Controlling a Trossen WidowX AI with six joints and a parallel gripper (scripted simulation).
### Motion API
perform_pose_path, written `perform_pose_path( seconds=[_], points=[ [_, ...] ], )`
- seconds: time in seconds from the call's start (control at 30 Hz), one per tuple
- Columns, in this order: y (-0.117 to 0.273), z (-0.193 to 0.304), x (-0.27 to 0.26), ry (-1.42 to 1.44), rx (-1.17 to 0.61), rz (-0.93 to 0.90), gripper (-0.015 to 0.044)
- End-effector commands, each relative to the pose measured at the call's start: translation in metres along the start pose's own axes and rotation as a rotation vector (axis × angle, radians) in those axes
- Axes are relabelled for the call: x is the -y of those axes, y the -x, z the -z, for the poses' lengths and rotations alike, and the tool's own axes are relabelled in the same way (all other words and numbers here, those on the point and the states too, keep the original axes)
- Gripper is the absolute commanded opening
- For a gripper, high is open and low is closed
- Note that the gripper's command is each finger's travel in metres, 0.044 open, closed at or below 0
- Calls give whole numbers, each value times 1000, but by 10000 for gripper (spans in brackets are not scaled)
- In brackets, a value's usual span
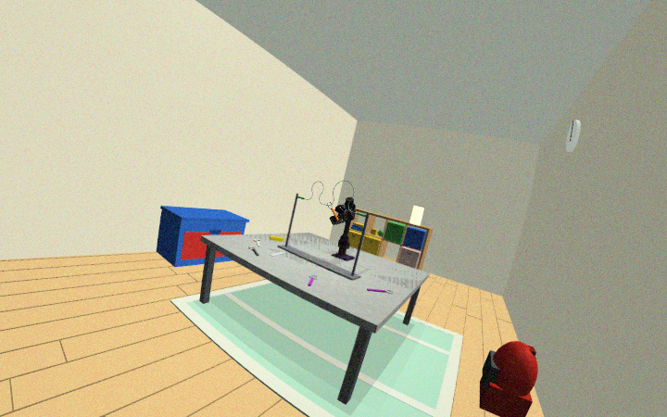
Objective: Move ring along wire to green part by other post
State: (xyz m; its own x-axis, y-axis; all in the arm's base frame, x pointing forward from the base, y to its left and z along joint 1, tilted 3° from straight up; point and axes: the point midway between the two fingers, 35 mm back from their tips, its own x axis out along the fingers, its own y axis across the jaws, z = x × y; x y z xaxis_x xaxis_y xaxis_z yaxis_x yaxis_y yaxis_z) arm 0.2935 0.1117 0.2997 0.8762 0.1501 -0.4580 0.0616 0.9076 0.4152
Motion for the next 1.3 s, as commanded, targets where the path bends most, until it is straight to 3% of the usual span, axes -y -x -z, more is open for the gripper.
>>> perform_pose_path(
  seconds=[0.0,1.27],
  points=[
    [1,0,-18,-96,-17,-58,-150],
    [53,-66,-126,-908,-118,-524,-150]
  ],
)
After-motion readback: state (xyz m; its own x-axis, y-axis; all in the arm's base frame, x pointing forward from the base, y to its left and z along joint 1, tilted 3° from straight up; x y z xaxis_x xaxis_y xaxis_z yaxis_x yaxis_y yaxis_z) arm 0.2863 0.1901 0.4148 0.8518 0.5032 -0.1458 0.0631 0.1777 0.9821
